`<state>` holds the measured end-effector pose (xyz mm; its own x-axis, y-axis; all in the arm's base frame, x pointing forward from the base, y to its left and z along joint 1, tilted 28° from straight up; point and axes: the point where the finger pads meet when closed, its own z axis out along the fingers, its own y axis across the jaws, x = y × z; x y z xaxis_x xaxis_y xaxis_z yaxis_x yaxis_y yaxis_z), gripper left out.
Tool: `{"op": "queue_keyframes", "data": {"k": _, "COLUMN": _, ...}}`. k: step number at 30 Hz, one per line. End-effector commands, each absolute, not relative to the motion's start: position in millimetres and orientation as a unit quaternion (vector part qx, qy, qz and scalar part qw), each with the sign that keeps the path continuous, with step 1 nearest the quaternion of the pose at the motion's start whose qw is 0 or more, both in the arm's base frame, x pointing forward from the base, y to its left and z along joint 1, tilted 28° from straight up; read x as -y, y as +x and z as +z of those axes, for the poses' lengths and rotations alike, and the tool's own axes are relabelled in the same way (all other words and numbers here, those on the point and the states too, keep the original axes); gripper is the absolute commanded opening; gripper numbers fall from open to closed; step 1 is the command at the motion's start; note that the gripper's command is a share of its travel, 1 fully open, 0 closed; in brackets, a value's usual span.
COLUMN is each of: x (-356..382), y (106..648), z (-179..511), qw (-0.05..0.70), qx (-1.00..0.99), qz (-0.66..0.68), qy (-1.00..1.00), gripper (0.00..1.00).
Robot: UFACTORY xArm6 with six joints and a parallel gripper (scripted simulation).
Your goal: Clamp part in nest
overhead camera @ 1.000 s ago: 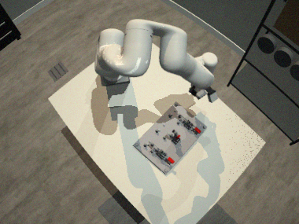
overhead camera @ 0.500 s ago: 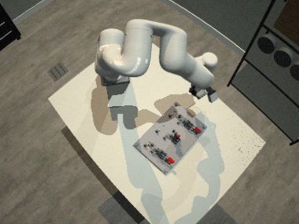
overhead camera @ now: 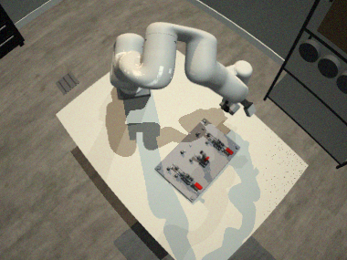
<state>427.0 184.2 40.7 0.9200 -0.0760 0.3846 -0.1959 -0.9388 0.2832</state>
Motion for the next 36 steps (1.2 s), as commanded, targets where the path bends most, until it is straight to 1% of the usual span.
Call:
{"op": "queue_keyframes", "data": {"k": 1, "x": -185, "y": 428, "z": 42, "qw": 0.161, "qx": 0.057, "qz": 0.184, "qy": 0.968, "gripper": 0.0}}
{"op": "queue_keyframes", "data": {"k": 36, "x": -180, "y": 425, "z": 24, "qw": 0.161, "qx": 0.057, "qz": 0.184, "qy": 0.968, "gripper": 0.0}}
